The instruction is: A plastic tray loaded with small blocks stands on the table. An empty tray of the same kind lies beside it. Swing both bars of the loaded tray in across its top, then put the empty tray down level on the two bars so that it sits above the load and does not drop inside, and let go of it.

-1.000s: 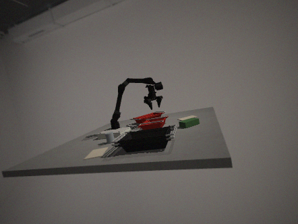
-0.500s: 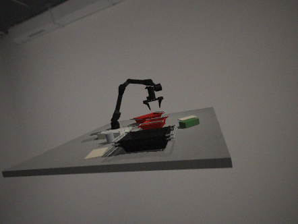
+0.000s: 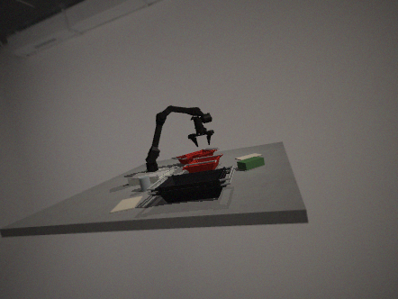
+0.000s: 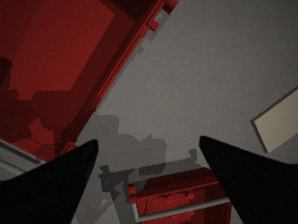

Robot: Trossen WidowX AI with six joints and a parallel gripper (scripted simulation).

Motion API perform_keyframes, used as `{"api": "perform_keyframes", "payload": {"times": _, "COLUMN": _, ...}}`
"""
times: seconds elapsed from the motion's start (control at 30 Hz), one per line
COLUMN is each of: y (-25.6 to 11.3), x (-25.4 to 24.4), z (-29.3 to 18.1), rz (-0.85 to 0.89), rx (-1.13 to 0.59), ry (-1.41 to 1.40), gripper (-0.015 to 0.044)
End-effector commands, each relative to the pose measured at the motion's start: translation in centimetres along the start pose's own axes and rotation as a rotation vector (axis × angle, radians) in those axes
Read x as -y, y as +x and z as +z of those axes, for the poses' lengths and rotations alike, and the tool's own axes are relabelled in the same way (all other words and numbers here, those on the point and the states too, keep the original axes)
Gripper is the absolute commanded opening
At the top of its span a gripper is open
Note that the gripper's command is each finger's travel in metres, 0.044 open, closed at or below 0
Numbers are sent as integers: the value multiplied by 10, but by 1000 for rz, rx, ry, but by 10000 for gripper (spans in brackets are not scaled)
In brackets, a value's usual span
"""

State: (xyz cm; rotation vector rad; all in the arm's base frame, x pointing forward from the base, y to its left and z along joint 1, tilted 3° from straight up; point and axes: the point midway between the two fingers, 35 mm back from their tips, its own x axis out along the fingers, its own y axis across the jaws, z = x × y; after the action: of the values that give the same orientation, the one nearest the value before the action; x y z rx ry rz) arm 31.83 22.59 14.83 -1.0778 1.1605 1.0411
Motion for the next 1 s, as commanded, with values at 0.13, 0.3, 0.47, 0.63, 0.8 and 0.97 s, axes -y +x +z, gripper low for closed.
{"api": "perform_keyframes", "payload": {"times": 0.13, "y": 23, "x": -50, "z": 38, "rz": 13, "rx": -31, "ry": 622, "gripper": 440}}
{"api": "perform_keyframes", "payload": {"times": 0.3, "y": 23, "x": -50, "z": 38, "rz": 13, "rx": -31, "ry": 622, "gripper": 440}}
{"api": "perform_keyframes", "payload": {"times": 0.47, "y": 23, "x": -50, "z": 38, "rz": 13, "rx": -31, "ry": 622, "gripper": 440}}
{"api": "perform_keyframes", "payload": {"times": 0.63, "y": 23, "x": -50, "z": 38, "rz": 13, "rx": -31, "ry": 622, "gripper": 440}}
{"api": "perform_keyframes", "payload": {"times": 0.8, "y": 31, "x": -49, "z": 39, "rz": 13, "rx": -31, "ry": 622, "gripper": 440}}
{"api": "perform_keyframes", "payload": {"times": 0.97, "y": 52, "x": -49, "z": 40, "rz": 13, "rx": -31, "ry": 622, "gripper": 440}}
